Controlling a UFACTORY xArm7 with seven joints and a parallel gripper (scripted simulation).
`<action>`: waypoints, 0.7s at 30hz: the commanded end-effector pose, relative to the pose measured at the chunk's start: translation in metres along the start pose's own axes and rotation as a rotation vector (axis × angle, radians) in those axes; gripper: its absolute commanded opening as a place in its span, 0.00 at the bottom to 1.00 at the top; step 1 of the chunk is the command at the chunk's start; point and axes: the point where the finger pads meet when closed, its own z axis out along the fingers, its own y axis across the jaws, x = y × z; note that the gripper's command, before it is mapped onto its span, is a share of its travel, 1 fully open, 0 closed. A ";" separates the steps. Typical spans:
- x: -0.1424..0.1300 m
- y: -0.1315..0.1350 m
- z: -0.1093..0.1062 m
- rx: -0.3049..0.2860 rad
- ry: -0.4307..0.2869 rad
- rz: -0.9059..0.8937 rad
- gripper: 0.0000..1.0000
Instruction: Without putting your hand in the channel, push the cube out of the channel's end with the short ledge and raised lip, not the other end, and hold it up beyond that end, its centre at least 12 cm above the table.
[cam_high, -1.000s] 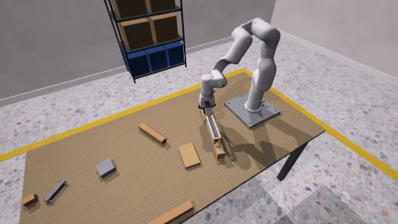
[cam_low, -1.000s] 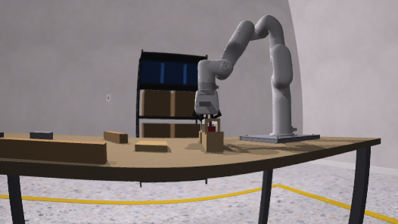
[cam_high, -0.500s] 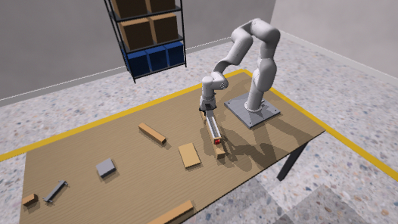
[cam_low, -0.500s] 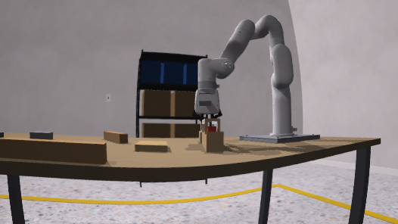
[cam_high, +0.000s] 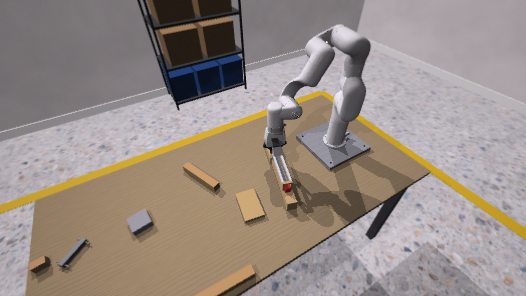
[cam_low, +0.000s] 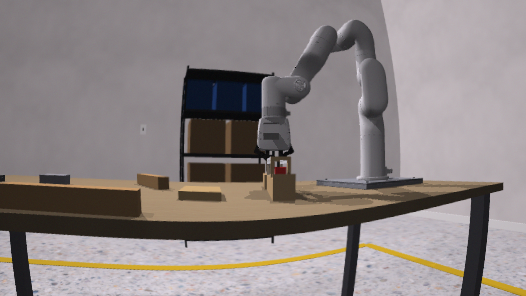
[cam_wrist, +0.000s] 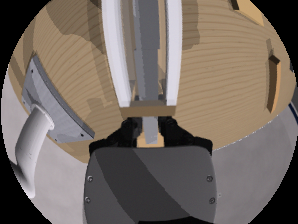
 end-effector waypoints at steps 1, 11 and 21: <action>0.001 0.001 -0.001 -0.004 0.000 0.000 0.00; 0.001 0.001 -0.001 -0.004 0.000 0.000 0.00; 0.001 0.001 -0.001 -0.004 0.000 0.000 0.38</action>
